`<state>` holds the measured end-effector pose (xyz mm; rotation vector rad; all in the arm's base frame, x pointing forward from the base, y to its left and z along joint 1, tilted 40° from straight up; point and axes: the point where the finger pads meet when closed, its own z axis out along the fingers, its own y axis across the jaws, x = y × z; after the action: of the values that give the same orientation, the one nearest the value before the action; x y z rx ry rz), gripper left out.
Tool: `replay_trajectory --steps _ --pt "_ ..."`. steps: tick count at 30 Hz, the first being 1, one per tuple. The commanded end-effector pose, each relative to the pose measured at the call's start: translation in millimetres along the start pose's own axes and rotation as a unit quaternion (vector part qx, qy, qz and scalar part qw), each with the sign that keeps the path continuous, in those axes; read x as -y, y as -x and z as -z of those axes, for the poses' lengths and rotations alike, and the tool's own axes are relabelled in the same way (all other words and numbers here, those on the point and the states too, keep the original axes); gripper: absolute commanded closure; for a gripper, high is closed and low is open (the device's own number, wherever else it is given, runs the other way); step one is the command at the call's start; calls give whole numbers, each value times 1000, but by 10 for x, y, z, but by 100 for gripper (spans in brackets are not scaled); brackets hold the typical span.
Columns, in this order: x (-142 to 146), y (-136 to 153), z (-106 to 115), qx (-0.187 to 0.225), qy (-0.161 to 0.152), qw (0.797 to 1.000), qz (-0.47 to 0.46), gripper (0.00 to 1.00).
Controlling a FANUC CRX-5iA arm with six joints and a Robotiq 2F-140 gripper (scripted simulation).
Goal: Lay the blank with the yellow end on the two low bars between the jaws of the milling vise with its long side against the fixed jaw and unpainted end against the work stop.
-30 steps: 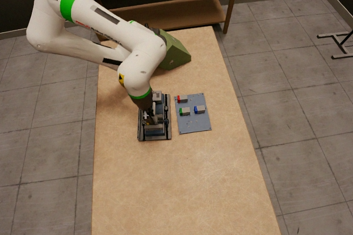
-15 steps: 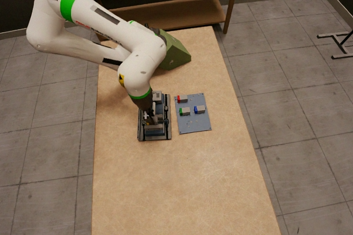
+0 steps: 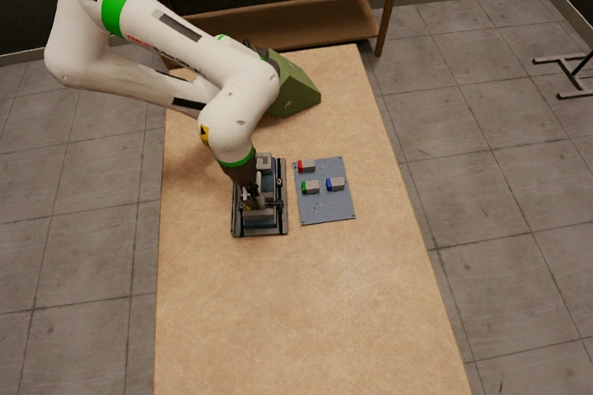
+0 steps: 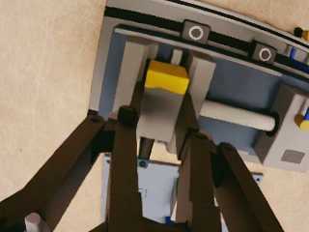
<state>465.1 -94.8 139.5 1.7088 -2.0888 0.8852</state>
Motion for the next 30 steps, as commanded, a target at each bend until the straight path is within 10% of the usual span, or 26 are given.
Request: replay_trajectory --steps 1,30 --pt "6 2 0 0 -1 1000 0 90" --pt "28 41 2 0 -1 1000 0 90"
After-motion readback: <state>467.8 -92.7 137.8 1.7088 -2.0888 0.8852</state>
